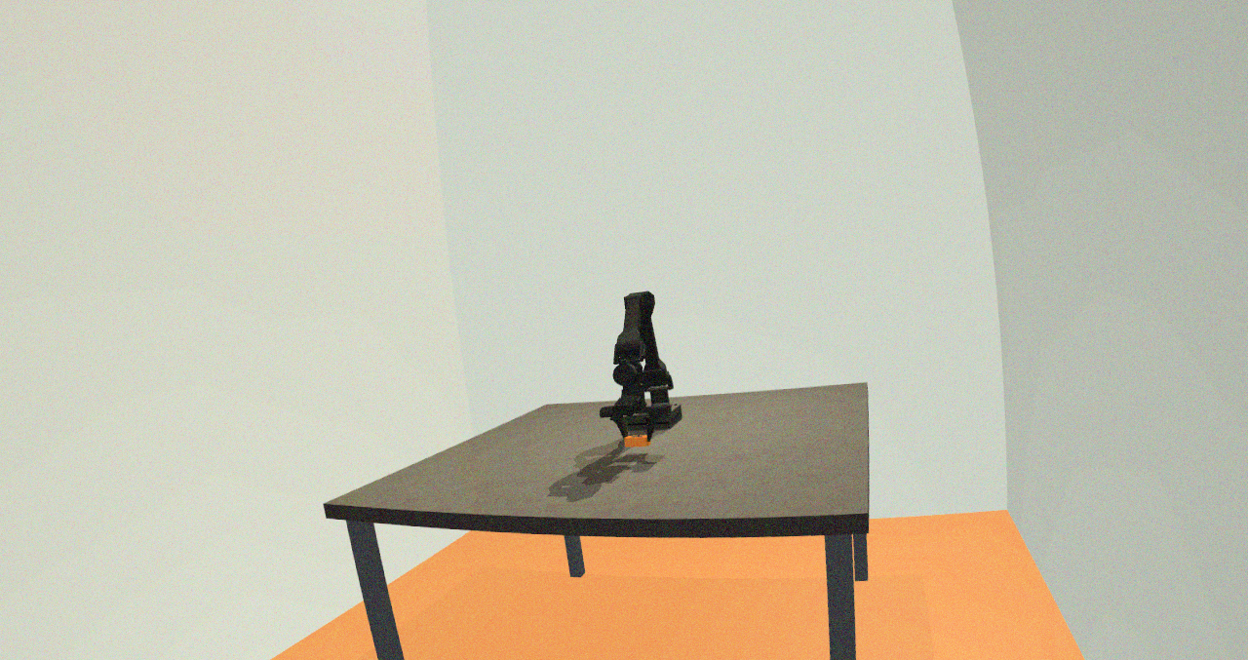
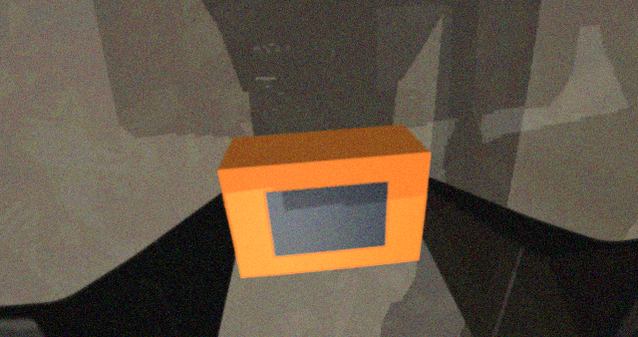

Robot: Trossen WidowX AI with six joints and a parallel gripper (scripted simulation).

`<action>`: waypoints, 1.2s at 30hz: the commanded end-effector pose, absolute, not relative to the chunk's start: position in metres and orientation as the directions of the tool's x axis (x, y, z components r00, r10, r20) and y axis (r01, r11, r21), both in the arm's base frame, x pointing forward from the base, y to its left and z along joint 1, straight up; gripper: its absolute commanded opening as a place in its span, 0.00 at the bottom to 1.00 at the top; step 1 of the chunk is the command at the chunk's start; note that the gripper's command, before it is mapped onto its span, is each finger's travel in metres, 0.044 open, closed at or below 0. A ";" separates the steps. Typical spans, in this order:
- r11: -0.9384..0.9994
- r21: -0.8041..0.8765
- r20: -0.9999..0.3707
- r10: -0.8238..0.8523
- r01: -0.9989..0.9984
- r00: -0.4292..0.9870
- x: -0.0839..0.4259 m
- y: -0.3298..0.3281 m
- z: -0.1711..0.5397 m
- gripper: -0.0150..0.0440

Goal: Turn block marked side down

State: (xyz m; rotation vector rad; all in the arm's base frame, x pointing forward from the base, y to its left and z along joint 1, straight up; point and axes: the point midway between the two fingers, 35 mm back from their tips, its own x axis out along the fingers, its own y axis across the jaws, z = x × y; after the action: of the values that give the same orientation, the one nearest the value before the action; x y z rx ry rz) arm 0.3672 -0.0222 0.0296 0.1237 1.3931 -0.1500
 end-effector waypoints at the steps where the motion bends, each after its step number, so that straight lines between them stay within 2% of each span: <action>1: 0.984 -0.007 -0.973 -0.048 0.177 0.227 0.366 -0.023 0.027 0.25; 24: 0.983 -0.004 -0.826 -0.105 0.182 0.553 0.357 -0.022 0.027 0.25; 36: 0.984 -0.005 -0.757 -0.120 0.179 0.642 0.367 -0.022 0.013 0.25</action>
State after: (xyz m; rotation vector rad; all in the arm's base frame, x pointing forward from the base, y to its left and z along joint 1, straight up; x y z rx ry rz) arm 0.3665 -0.0211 0.0213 0.0818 0.8853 -0.1669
